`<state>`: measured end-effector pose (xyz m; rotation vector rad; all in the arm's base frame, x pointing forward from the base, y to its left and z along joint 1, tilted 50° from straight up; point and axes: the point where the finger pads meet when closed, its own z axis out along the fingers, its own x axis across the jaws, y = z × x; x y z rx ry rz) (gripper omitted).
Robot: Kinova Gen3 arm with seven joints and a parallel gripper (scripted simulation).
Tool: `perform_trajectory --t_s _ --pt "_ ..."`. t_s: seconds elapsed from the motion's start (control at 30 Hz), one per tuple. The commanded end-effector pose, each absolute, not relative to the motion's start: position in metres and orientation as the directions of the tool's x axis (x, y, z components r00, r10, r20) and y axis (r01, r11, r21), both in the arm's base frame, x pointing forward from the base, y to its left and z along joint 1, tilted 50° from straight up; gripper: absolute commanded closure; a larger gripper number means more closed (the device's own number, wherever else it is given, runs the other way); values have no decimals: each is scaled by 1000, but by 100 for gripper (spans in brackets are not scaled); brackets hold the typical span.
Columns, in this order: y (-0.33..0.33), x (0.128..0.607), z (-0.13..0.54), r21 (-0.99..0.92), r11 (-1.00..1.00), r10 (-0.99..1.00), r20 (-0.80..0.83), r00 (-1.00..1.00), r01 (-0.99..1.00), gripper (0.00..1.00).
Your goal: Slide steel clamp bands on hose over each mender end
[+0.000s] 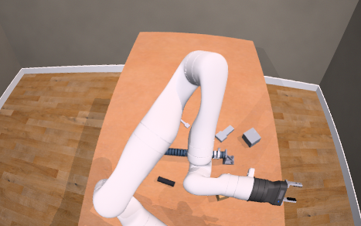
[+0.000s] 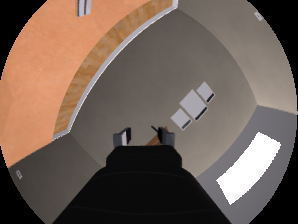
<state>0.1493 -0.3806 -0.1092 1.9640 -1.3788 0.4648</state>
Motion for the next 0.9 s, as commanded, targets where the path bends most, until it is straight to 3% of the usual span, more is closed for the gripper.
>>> perform_trajectory --t_s 0.0,0.53,0.57,0.87 --pt "-381 149 -109 327 -203 -678 633 373 -923 0" --pt "-381 149 -109 327 -203 -678 633 373 -923 0" --pt "-381 149 -109 327 -203 -678 633 373 -923 100" --pt "-382 147 -109 330 -191 -682 632 367 -924 100"
